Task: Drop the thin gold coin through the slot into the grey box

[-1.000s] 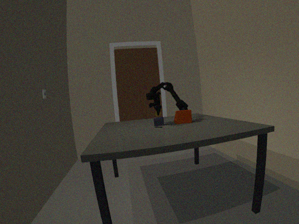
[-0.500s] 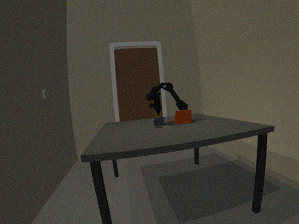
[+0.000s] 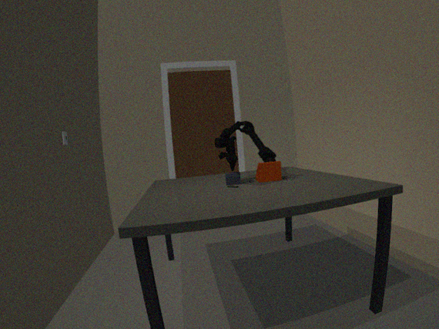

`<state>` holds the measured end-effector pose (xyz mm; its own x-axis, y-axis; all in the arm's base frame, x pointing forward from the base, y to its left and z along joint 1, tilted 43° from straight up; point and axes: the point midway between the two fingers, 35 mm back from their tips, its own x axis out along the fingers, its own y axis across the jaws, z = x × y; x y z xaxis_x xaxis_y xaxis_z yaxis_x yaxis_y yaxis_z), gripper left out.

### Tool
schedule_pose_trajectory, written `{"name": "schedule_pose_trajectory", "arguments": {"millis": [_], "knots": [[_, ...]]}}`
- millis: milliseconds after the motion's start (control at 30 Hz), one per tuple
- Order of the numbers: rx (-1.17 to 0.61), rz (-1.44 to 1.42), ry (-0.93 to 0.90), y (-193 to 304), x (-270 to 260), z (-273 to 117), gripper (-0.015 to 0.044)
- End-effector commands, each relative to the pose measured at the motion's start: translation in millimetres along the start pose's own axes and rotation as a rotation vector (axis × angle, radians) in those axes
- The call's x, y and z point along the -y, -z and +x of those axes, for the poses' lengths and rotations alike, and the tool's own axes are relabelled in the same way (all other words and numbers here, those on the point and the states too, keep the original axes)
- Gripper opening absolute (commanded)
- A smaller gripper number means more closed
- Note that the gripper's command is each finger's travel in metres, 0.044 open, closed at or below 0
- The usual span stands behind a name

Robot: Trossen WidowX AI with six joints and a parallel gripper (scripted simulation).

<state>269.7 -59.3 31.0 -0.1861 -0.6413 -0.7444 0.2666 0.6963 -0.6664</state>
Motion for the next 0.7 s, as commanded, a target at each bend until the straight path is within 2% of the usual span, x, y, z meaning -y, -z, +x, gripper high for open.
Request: {"name": "schedule_pose_trajectory", "arguments": {"millis": [0,100,467,567,667], "knots": [[0.000,0.001,0.000,-0.1,0.0,-0.3,0.0161],[0.000,0.001,0.000,-0.1,0.0,-0.3,0.0161],[-0.002,-0.003,0.001,0.7,-0.3,-27.1,0.0440],[-0.007,-0.011,0.010,4.4,1.3,-57.0,0.0440],[-0.007,-0.011,0.011,4.8,1.6,-59.3,0.0440]]}}
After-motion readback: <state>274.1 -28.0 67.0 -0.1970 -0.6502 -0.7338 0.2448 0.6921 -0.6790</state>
